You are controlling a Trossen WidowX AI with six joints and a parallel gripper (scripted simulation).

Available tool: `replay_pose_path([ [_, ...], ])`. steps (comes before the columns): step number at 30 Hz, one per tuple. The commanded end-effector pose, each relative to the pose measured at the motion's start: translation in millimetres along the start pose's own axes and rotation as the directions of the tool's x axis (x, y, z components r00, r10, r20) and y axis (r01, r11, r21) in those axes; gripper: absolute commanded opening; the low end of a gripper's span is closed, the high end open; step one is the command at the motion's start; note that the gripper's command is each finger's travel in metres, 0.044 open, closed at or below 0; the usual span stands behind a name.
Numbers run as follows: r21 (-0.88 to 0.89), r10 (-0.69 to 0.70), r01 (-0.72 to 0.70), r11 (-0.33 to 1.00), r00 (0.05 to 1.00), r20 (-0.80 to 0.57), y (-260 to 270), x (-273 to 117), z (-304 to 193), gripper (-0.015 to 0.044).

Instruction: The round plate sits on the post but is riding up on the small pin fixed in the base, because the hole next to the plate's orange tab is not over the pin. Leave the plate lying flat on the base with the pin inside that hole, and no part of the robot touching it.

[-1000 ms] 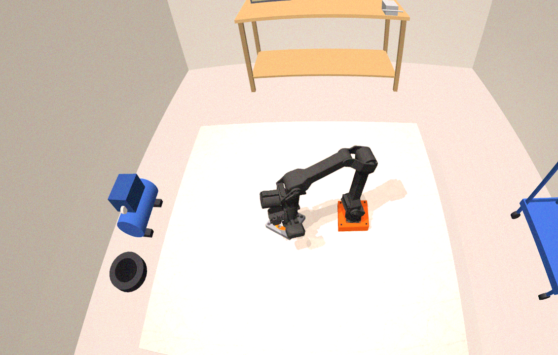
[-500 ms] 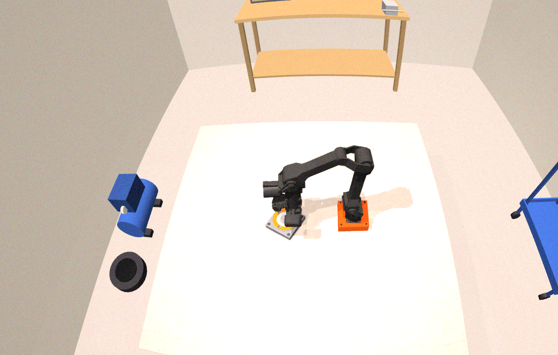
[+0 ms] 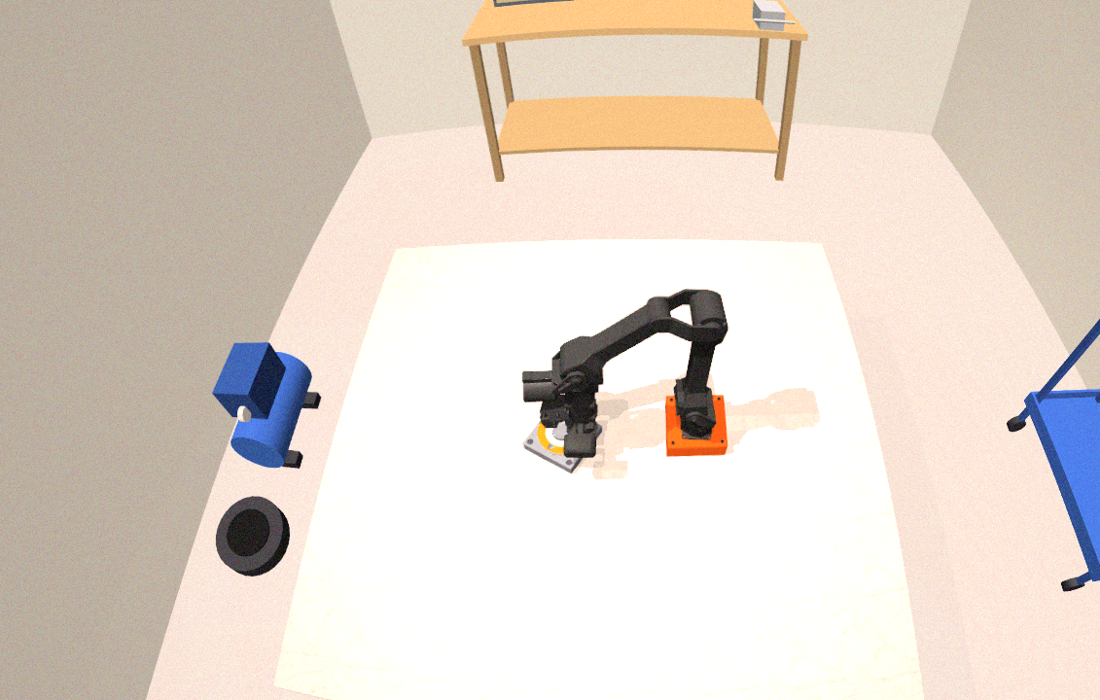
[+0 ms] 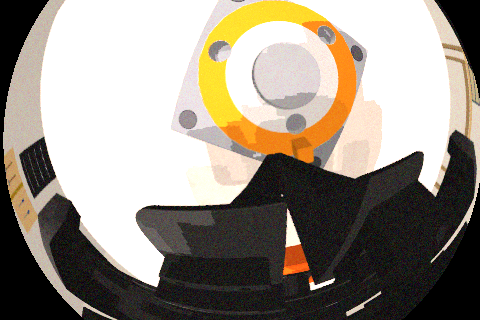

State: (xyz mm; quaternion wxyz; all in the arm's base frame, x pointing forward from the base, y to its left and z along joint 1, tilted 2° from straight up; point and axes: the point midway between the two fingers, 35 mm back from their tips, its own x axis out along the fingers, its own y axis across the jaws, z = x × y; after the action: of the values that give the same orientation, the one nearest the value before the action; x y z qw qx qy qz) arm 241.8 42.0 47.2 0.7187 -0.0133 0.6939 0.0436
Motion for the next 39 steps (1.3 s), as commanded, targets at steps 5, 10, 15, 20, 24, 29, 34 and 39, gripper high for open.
replay_pose_path([
  [5, 0.000, -0.006, 0.006, 1.000, 1.000, -0.004, -8, 3, -3, 0.0000],
  [10, 0.000, -0.007, 0.007, 1.000, 1.000, -0.004, -15, 3, -5, 0.0000],
  [15, 0.000, -0.008, 0.008, 1.000, 1.000, -0.004, -21, 4, -5, 0.0000],
  [20, 0.000, -0.008, 0.008, 1.000, 1.000, -0.004, -28, 4, -3, 0.0000],
  [24, 0.000, -0.009, 0.009, 1.000, 1.000, -0.003, -33, 3, 0, 0.0000],
  [29, 0.000, -0.009, 0.009, 1.000, 1.000, -0.003, -40, 3, 3, 0.0000],
  [34, 0.000, -0.010, 0.010, 1.000, 1.000, -0.003, -46, 3, 6, 0.0000],
  [39, 0.000, -0.010, 0.010, 1.000, 1.000, -0.002, -52, 3, 11, 0.0000],
])
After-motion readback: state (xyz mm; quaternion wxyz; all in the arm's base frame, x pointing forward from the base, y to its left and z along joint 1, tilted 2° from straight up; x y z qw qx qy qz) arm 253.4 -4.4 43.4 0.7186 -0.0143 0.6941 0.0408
